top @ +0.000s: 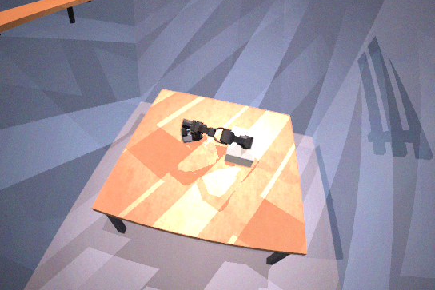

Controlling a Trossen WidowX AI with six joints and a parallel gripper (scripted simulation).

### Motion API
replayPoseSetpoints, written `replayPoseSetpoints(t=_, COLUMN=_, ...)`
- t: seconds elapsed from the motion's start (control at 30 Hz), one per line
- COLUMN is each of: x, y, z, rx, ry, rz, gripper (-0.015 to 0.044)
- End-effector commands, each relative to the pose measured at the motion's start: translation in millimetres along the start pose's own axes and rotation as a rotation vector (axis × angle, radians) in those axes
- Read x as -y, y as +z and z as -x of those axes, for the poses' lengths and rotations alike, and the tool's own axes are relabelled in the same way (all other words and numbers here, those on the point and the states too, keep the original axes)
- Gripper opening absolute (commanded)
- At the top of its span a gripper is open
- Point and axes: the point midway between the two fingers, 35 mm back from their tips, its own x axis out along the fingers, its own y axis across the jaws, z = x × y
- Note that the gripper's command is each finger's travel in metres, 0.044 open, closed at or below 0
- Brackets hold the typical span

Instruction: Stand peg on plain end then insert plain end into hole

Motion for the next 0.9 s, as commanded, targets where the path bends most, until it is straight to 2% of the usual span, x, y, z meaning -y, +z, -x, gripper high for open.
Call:
replayPoseSetpoints(t=0.0, x=1, y=0, z=6, rx=0.001, ry=-0.002, rz=0.004, gripper=0.0440)
replayPoseSetpoints(t=0.87, x=4, y=-3, z=50, rx=-0.001, ry=0.002, rz=0.002, gripper=0.0440)
